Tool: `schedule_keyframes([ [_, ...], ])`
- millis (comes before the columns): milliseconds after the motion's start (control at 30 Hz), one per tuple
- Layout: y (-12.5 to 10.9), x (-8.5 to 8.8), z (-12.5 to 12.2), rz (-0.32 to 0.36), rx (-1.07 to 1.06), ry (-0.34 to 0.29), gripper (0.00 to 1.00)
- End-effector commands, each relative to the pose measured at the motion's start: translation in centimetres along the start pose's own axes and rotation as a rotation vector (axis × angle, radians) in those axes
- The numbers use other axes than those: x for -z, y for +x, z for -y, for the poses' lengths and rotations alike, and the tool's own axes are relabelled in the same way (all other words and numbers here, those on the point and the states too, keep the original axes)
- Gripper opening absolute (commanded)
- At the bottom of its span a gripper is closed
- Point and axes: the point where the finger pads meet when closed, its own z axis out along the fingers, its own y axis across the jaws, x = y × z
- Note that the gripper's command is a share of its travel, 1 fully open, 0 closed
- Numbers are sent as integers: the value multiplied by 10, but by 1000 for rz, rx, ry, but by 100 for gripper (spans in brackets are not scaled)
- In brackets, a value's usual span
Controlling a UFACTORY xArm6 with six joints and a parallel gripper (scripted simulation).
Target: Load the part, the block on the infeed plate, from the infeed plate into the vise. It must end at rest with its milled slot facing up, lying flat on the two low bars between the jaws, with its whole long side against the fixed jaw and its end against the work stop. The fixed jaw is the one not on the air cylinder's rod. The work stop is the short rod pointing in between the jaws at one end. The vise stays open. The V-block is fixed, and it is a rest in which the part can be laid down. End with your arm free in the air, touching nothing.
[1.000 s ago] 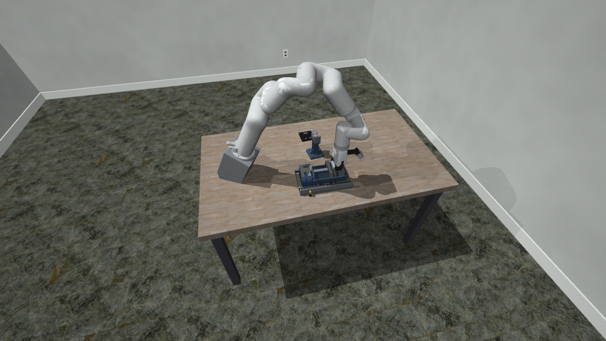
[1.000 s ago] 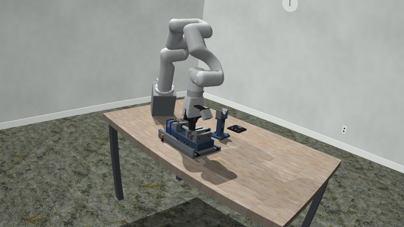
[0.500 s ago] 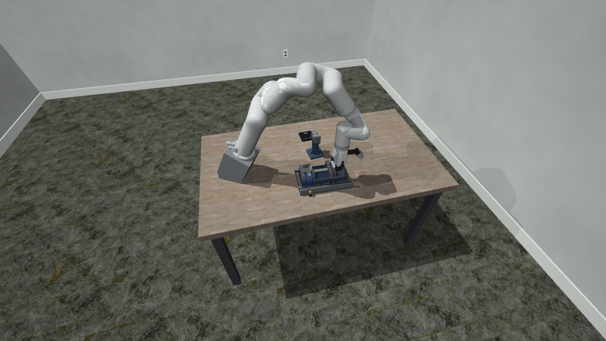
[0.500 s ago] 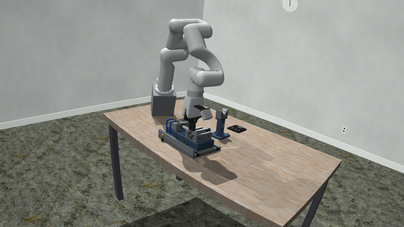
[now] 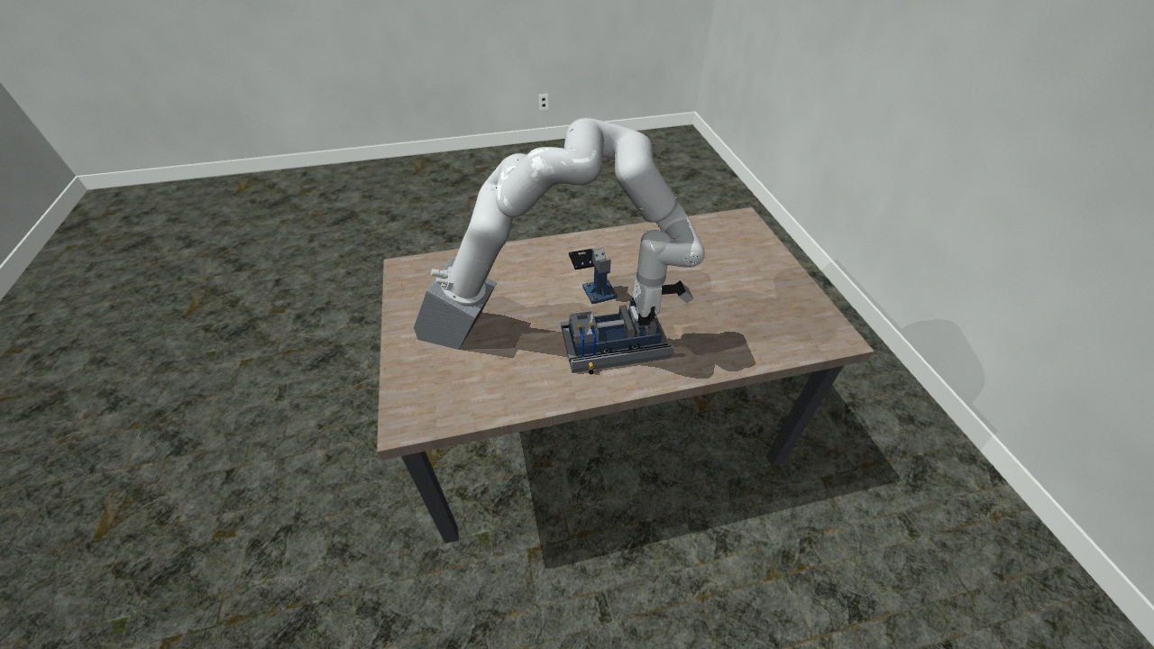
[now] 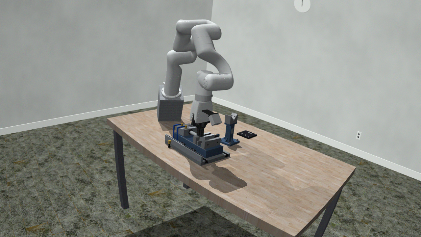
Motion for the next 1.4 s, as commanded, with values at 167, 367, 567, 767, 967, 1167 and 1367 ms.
schedule_keyframes([
  [167, 1, 0, 0, -3, 0, -1, 0],
  [367, 1, -1, 0, -3, 0, -1, 0],
  [567, 1, -2, 0, -3, 0, -1, 0],
  [767, 1, -4, 0, -3, 0, -1, 0],
  [967, 1, -5, 0, -3, 0, -1, 0],
  [1167, 1, -6, 0, -3, 0, -1, 0],
  [1367, 1, -8, 0, -3, 0, -1, 0],
])
